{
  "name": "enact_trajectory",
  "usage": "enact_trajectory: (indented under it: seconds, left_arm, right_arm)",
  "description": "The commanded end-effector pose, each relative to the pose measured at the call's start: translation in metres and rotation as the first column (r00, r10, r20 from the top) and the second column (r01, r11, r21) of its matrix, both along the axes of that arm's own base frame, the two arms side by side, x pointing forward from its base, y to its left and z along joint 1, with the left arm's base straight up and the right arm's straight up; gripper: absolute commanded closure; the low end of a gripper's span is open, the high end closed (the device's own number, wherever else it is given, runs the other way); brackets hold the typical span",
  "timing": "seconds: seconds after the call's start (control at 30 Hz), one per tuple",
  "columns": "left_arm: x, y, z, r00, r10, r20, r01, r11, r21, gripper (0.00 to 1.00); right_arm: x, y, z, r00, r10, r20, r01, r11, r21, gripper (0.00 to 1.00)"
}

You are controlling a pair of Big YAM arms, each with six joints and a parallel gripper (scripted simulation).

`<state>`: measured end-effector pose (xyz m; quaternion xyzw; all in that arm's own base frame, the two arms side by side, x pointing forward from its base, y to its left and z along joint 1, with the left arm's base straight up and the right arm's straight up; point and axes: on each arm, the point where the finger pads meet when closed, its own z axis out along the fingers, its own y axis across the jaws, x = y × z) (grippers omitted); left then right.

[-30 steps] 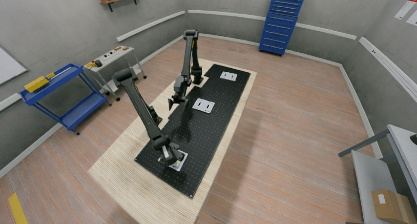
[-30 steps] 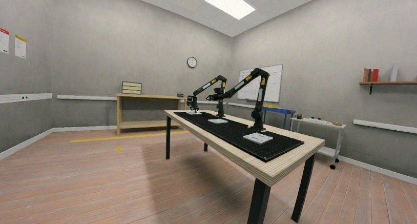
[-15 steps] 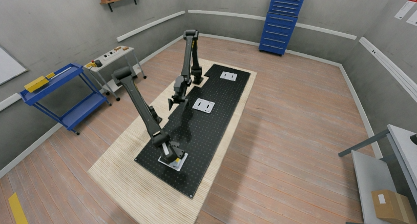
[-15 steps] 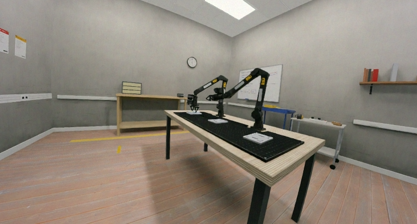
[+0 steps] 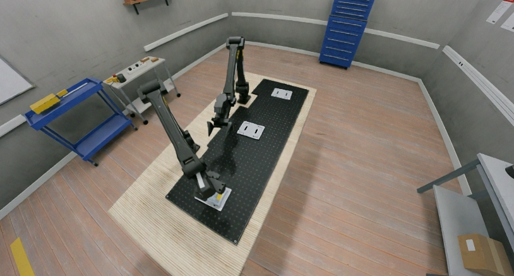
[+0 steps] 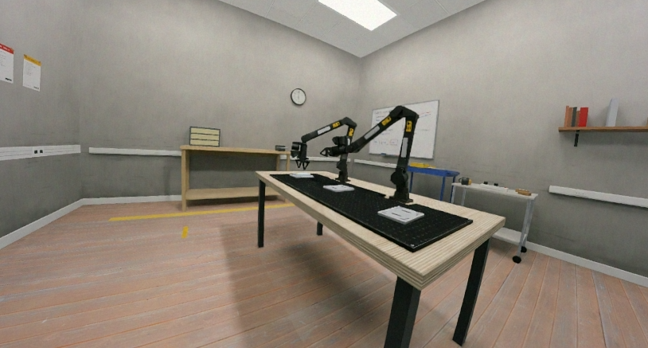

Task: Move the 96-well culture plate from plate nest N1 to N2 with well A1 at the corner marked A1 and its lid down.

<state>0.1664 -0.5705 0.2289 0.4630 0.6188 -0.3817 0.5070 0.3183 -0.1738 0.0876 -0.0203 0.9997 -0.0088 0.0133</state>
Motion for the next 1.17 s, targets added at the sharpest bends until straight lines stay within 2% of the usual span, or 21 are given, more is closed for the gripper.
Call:
enact_trajectory:
  seconds: [0.0,0.07,0.23,0.4,0.57,0.83,0.9,1.13]
  left_arm:
    - [0.005,-0.021,0.031,0.999,-0.002,0.032,0.004,0.998,-0.058,0.00]
    - [0.005,-0.021,0.031,0.999,-0.002,0.032,0.004,0.998,-0.058,0.00]
    - [0.005,-0.021,0.031,0.999,-0.002,0.032,0.004,0.998,-0.058,0.00]
    - [0.005,-0.021,0.031,0.999,-0.002,0.032,0.004,0.998,-0.058,0.00]
    - [0.005,-0.021,0.031,0.999,-0.002,0.032,0.004,0.998,-0.058,0.00]
    - [0.005,-0.021,0.031,0.999,-0.002,0.032,0.004,0.998,-0.058,0.00]
    - [0.005,-0.021,0.031,0.999,-0.002,0.032,0.004,0.998,-0.058,0.00]
    - [0.005,-0.021,0.031,0.999,-0.002,0.032,0.004,0.998,-0.058,0.00]
  right_arm:
    - [0.014,-0.014,0.036,0.995,0.015,0.096,-0.012,0.999,-0.036,0.00]
    - [0.014,-0.014,0.036,0.995,0.015,0.096,-0.012,0.999,-0.036,0.00]
    - [0.003,-0.012,0.027,0.971,0.028,0.239,-0.020,0.999,-0.036,0.00]
    - [-0.004,-0.010,0.025,0.906,0.018,0.423,-0.012,1.000,-0.018,0.00]
    - [-0.009,-0.007,0.023,0.839,0.007,0.544,-0.011,1.000,0.005,0.00]
    - [-0.010,-0.003,0.017,0.824,-0.001,0.567,-0.020,0.999,0.031,0.00]
    - [-0.003,-0.008,0.028,0.814,0.011,0.581,-0.023,1.000,0.014,0.00]
    - [-0.004,-0.006,0.027,0.818,-0.001,0.575,-0.016,1.000,0.024,0.00]
